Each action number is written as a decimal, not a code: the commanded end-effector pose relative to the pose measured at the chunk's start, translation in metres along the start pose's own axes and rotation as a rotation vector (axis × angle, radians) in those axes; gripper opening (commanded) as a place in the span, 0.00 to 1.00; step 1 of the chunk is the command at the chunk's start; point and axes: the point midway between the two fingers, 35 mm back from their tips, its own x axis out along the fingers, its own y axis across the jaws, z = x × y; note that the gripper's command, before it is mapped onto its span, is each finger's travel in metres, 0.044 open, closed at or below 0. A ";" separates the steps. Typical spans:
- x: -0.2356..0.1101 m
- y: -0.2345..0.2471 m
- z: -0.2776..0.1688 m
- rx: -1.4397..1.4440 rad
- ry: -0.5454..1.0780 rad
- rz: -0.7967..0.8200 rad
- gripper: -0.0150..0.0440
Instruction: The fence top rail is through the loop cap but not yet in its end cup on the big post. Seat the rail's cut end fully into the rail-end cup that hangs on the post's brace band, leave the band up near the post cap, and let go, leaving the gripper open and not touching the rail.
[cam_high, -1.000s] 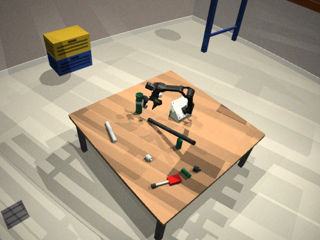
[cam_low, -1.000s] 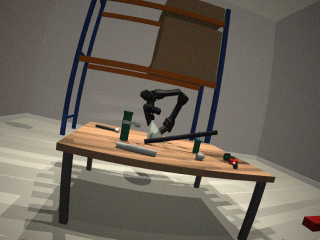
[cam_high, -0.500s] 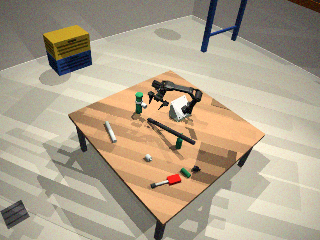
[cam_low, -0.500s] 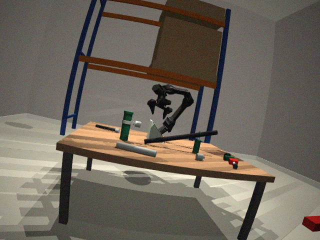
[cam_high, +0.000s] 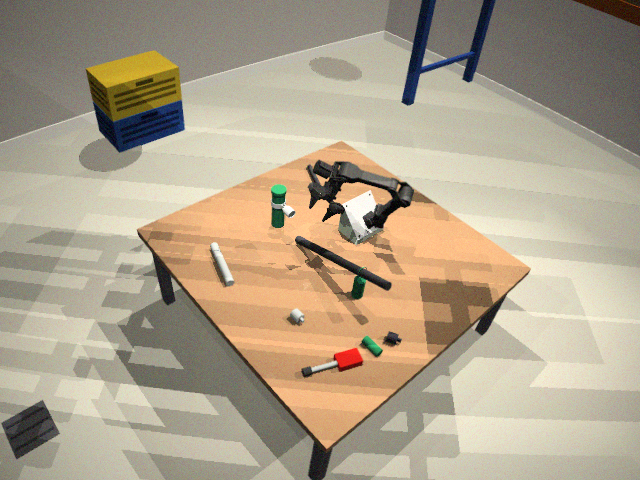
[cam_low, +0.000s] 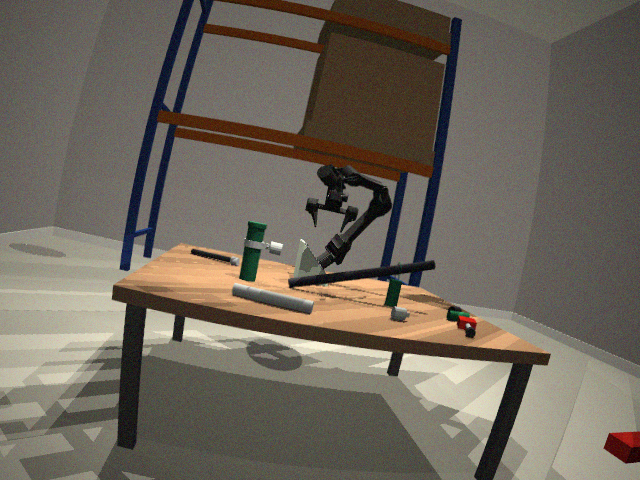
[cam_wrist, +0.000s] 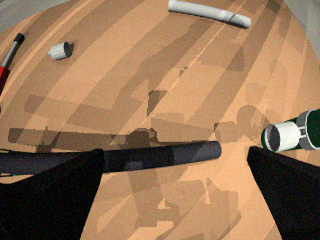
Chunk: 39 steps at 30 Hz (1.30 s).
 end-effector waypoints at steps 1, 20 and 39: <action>0.004 0.003 -0.001 -0.073 0.026 0.002 1.00; 0.079 0.039 -0.036 -1.633 0.380 0.441 1.00; 0.109 0.039 -0.053 -1.633 0.379 0.442 1.00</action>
